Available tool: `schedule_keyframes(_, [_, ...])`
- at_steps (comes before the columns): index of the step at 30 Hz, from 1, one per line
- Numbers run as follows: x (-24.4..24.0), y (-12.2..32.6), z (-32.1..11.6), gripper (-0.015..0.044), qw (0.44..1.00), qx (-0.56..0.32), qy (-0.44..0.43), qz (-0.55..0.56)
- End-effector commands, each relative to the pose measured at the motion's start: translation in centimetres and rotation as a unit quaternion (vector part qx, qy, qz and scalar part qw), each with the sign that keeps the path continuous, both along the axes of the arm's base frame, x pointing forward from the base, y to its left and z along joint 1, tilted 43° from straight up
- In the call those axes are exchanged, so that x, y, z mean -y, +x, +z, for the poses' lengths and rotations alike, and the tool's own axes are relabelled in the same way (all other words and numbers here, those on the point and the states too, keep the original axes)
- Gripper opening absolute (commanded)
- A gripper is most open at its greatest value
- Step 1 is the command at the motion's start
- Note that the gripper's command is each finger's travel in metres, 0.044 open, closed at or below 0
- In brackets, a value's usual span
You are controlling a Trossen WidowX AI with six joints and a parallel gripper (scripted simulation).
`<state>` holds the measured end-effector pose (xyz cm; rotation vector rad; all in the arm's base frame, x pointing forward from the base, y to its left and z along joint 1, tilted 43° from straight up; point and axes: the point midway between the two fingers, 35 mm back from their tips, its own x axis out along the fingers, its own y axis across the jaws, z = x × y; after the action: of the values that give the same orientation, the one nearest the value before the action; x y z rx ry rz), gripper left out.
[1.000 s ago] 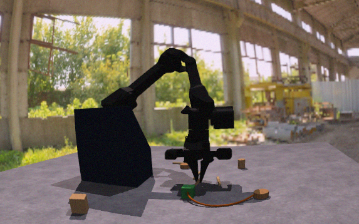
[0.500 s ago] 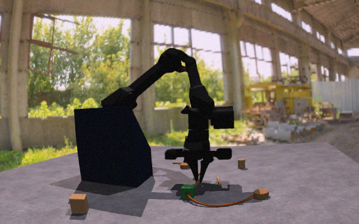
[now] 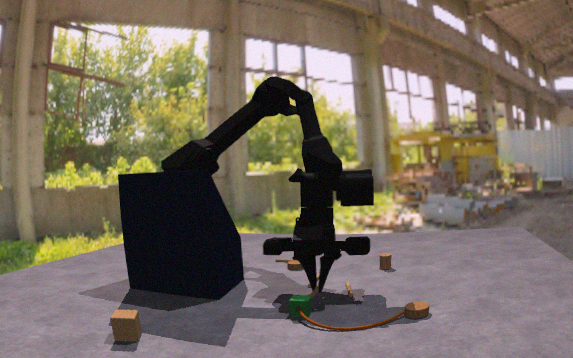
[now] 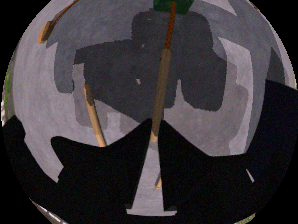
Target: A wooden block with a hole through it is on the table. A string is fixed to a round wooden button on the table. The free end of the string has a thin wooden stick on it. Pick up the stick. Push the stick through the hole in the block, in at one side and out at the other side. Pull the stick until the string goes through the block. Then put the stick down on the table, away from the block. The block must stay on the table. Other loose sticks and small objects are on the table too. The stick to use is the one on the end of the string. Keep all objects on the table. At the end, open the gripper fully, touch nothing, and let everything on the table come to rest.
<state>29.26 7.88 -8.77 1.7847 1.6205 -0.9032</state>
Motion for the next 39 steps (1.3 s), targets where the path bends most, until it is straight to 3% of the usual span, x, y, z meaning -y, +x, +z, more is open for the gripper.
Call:
schedule_keyframes(1, [-0.32,0.00,0.04,0.0000,1.000,0.001,0.003,0.002])
schedule_keyframes(32, [-0.32,0.00,0.04,0.0000,1.000,0.001,0.003,0.002])
schedule_keyframes(39, [0.18,0.03,0.17,0.0184,1.000,0.000,0.000,0.000])
